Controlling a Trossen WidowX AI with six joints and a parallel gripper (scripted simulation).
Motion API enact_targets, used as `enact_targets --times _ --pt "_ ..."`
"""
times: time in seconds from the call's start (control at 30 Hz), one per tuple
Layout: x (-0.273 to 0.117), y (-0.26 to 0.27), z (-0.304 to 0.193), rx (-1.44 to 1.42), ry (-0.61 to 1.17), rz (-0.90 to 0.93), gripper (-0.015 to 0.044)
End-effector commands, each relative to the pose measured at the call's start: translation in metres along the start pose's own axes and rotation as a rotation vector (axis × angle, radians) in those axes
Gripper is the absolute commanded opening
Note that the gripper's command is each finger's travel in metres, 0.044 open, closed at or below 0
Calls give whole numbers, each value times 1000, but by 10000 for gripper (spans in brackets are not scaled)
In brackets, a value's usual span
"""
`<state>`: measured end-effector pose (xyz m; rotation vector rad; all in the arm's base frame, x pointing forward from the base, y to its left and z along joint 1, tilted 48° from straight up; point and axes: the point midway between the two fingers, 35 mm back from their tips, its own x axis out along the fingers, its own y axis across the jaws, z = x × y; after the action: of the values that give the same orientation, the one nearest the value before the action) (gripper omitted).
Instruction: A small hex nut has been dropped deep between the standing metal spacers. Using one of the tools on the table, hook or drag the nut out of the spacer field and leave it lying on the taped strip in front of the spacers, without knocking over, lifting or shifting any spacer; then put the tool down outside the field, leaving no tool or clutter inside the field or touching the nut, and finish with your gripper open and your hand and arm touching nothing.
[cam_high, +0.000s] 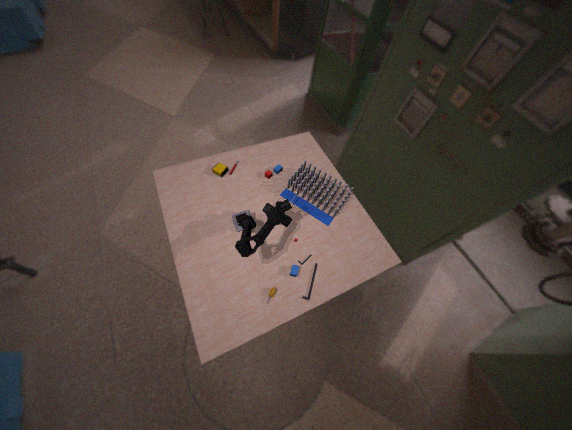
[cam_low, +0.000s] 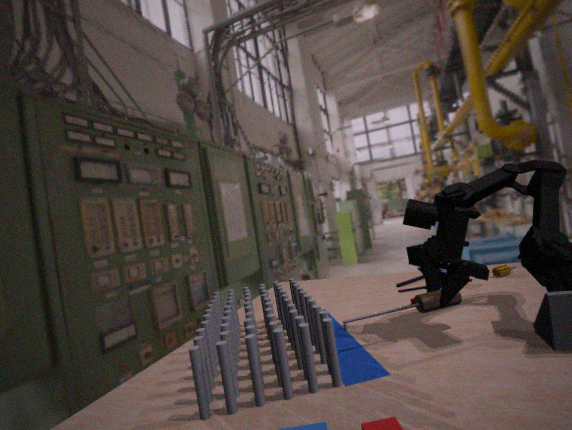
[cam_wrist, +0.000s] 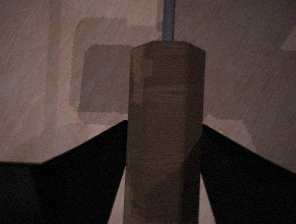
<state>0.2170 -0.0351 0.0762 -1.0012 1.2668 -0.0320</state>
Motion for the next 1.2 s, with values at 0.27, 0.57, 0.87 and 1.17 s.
enact_targets --times 0.27,0.57,0.87,1.17 --pt "-46 -3 29 8 -6 5 0" --pt "-83 -2 44 7 -5 -6 0" --pt "-87 7 58 -55 2 23 0" --pt "-88 30 92 -200 3 86 0"
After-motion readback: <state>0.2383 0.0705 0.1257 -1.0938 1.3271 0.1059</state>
